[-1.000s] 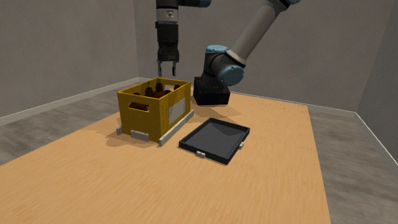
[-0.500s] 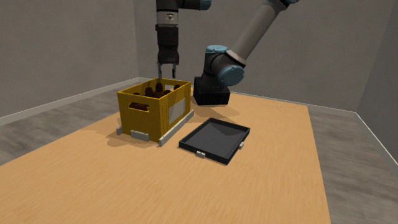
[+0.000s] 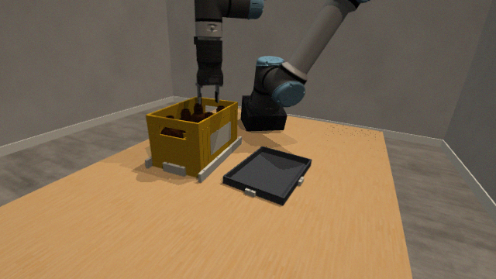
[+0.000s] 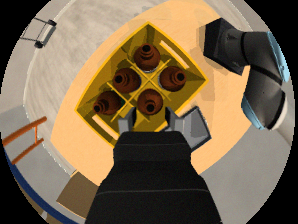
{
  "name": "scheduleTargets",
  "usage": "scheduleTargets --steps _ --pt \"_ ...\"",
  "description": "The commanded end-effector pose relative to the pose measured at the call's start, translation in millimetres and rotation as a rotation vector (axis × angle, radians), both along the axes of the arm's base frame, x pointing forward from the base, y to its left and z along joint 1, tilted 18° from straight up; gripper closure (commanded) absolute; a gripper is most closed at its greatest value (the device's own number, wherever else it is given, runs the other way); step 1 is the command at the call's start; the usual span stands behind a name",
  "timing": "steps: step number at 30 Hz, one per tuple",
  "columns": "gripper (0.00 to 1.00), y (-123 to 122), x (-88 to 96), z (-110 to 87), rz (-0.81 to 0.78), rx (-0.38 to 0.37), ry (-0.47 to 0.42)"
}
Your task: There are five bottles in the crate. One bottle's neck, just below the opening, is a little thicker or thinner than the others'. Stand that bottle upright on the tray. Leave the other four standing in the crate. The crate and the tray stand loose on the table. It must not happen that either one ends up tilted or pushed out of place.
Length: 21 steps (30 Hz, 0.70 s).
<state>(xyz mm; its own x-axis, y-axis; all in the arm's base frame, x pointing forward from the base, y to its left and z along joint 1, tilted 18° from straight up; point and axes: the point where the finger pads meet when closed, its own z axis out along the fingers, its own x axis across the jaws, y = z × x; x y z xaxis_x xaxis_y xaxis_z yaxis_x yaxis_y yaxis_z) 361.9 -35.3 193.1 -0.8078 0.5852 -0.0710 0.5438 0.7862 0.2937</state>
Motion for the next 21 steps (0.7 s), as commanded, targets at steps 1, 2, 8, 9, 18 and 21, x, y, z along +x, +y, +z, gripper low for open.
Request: scheduleTargets --steps 1,2,8,9,18,21 --pt "0.0 1 1.7 -5.0 0.0 -0.001 -0.001" --pt "0.0 1 1.9 -6.0 0.0 -0.001 -0.001" --pt "0.0 2 3.2 -11.4 0.0 -0.001 -0.001" --pt "0.0 2 3.4 -12.1 0.0 -0.001 -0.001" --pt "0.0 3 4.1 -15.1 0.0 -0.001 -0.001" --pt "0.0 3 4.2 -15.5 0.0 -0.001 -0.001"
